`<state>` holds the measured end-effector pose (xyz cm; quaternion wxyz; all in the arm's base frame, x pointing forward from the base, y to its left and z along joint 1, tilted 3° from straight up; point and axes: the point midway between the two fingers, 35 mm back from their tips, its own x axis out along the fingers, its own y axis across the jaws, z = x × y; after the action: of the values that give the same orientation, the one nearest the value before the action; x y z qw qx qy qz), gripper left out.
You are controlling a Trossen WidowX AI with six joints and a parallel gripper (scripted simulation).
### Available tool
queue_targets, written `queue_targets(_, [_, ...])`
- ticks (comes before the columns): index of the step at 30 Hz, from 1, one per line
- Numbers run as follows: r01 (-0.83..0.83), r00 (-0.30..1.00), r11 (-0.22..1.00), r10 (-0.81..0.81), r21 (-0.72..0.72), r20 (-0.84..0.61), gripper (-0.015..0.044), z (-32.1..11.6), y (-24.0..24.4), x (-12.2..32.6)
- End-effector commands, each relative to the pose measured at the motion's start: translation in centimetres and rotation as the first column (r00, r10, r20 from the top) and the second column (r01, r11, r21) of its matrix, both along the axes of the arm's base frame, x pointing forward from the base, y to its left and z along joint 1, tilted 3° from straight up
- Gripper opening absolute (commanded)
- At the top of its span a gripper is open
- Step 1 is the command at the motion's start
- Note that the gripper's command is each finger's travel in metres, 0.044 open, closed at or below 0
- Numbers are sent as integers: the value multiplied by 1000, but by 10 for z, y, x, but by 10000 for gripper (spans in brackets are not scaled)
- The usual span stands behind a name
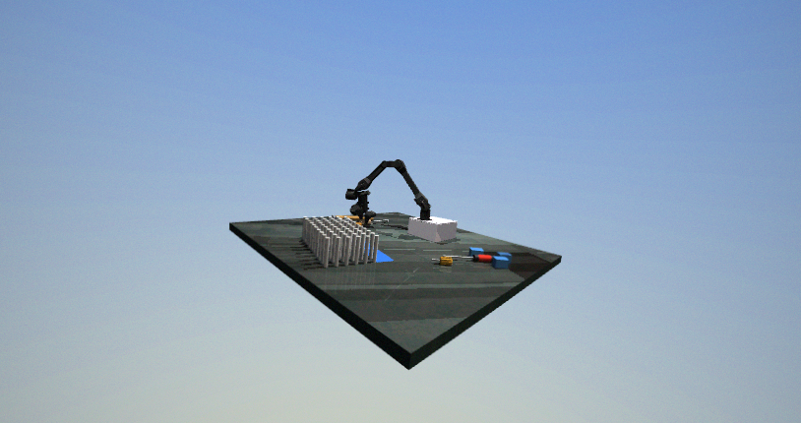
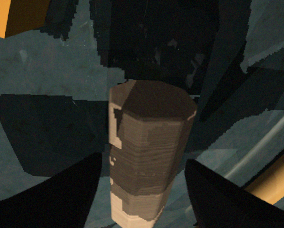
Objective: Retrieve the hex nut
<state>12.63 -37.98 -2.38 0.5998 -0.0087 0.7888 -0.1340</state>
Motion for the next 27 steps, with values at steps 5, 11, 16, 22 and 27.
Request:
queue_targets(5, [-2, 1000, 1000, 2, 5, -6, 181, -4, 1, -1])
queue_targets(11, [-2, 1000, 1000, 2, 5, -6, 121, -3, 1, -1])
queue_targets(16, [-2, 1000, 1000, 2, 4, -5, 0, 31, -3, 2])
queue_targets(22, [1, 1000, 1000, -1, 1, 1, 0, 80, -3, 5])
queue_targets(27, [2, 1000, 1000, -2, 1, 2, 0, 119, 2, 4])
